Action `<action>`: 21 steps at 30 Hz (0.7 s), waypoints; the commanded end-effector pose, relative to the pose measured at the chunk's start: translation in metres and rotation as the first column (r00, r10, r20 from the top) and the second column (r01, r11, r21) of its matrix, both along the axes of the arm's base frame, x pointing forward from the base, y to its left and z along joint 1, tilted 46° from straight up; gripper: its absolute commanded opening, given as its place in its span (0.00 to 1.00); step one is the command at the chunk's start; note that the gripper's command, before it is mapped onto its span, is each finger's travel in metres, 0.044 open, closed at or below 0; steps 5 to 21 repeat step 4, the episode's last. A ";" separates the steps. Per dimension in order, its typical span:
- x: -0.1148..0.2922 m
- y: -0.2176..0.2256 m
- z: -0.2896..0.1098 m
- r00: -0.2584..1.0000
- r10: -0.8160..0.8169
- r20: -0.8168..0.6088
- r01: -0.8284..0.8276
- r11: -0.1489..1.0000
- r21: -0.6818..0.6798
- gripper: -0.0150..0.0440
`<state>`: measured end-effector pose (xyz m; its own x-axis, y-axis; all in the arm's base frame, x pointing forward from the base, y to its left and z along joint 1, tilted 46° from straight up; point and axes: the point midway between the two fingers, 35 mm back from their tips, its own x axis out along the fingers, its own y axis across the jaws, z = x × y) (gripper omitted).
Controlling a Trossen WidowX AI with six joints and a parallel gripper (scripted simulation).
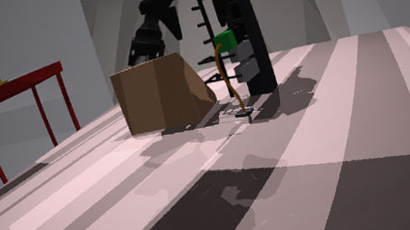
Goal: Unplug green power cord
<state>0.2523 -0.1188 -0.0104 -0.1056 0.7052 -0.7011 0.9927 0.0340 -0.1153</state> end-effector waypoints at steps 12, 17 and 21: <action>-0.001 -0.001 0.000 1.000 0.006 -0.001 -0.006 1.000 -0.001 1.00; -0.001 -0.001 0.000 1.000 0.006 -0.001 -0.006 1.000 -0.001 1.00; -0.001 -0.001 0.000 1.000 0.006 -0.001 -0.006 1.000 -0.001 1.00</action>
